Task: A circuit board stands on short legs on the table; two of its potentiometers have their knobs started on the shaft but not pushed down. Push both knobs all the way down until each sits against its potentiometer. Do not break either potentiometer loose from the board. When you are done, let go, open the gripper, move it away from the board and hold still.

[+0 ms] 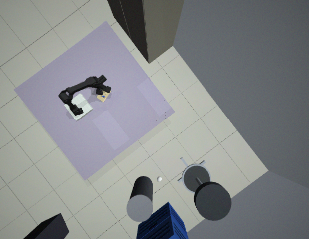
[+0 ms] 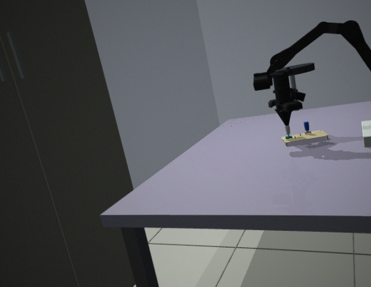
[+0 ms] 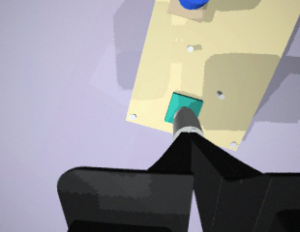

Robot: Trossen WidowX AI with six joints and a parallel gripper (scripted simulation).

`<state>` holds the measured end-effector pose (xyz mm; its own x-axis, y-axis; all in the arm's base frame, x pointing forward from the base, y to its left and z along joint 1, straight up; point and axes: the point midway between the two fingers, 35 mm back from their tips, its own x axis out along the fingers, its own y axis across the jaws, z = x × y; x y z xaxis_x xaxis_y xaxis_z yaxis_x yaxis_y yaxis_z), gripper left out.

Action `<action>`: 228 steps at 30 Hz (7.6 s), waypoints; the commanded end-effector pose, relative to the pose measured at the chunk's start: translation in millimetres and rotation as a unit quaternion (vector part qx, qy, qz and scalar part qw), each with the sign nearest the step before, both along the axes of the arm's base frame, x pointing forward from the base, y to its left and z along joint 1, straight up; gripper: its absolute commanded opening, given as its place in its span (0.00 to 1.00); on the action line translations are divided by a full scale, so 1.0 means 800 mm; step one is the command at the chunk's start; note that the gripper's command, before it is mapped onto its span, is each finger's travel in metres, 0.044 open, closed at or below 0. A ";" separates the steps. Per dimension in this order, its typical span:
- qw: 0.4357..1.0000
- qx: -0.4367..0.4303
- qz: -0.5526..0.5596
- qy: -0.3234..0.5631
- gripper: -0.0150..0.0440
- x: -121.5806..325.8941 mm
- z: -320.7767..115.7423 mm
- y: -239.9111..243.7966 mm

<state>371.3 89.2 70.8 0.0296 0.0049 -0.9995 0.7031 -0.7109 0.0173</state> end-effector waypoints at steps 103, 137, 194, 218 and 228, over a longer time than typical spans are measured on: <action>1.000 0.003 -0.002 0.001 0.25 0.002 -0.026 0.002; 1.000 0.003 -0.002 0.001 0.25 0.003 -0.028 0.002; 1.000 0.003 -0.002 0.001 0.25 0.003 -0.032 0.002; 1.000 0.003 -0.002 0.001 0.25 0.003 -0.034 0.002; 1.000 0.003 -0.002 0.001 0.25 0.003 -0.023 0.002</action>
